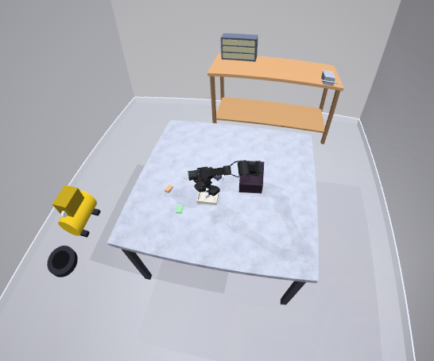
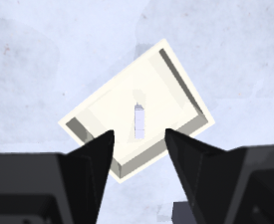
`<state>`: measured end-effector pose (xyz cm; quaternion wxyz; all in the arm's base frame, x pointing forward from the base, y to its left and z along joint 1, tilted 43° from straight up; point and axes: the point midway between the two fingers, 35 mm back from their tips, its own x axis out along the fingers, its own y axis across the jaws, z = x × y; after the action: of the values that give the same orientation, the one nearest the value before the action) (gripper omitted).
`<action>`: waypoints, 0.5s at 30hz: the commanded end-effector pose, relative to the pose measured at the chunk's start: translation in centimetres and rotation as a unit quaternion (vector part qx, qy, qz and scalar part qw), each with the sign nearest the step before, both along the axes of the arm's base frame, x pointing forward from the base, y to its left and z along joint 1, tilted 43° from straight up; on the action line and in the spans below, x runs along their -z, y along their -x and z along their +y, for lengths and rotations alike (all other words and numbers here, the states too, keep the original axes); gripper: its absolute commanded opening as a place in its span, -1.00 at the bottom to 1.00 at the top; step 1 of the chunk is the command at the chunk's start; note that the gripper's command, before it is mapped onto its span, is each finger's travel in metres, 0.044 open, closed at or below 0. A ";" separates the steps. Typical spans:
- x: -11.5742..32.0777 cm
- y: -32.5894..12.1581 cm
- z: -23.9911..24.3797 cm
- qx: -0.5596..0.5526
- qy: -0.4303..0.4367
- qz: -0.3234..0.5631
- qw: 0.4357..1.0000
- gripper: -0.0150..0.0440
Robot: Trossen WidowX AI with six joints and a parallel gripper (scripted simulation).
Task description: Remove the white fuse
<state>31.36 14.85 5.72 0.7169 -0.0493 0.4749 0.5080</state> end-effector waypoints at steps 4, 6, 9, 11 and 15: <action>-1.8 0.0 -1.8 0.001 0.002 0.001 1.000 0.63; -2.6 0.1 -2.6 0.002 0.002 0.002 1.000 0.63; -2.6 0.1 -2.6 0.002 0.002 0.002 1.000 0.63; -2.6 0.1 -2.6 0.002 0.002 0.002 1.000 0.63; -2.6 0.1 -2.6 0.002 0.002 0.002 1.000 0.63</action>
<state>31.21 12.31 8.12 0.7163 -0.0488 0.4795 0.5046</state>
